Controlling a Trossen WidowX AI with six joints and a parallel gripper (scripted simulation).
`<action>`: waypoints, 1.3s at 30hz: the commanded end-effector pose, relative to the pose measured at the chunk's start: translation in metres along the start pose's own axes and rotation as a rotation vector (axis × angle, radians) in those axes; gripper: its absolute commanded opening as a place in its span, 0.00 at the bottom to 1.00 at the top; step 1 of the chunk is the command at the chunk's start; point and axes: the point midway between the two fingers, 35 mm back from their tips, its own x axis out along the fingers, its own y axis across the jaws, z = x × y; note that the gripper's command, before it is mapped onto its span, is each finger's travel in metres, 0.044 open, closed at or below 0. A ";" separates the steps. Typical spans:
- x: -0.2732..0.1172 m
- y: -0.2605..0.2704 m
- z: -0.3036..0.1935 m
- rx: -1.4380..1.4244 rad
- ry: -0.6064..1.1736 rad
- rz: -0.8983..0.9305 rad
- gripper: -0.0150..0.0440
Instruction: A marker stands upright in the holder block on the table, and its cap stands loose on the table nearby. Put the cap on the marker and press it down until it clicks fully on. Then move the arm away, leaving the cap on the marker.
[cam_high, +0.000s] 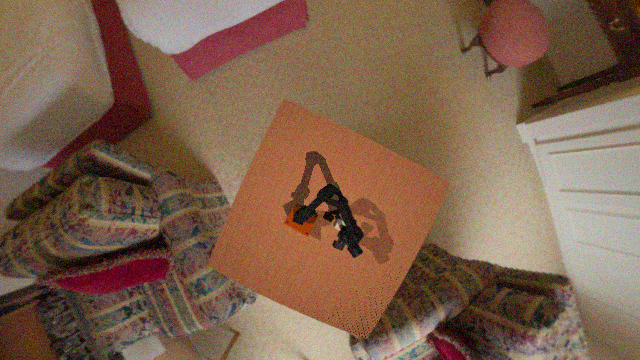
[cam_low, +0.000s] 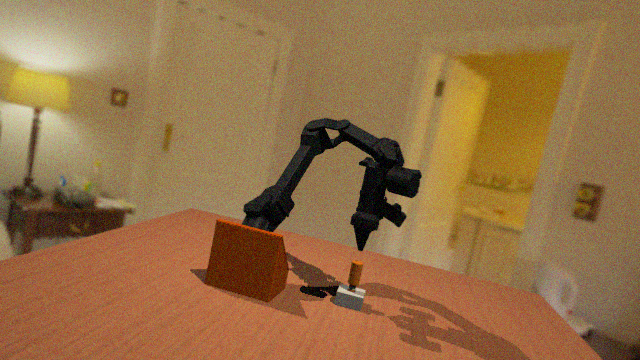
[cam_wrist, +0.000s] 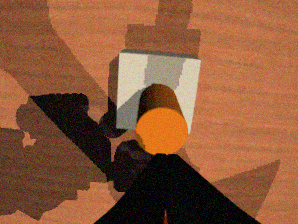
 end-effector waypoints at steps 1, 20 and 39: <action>0.003 0.000 0.000 0.004 -0.001 0.002 0.25; 0.029 0.000 0.000 0.004 -0.001 0.003 0.25; 0.004 -0.002 0.005 -0.002 -0.005 -0.010 0.25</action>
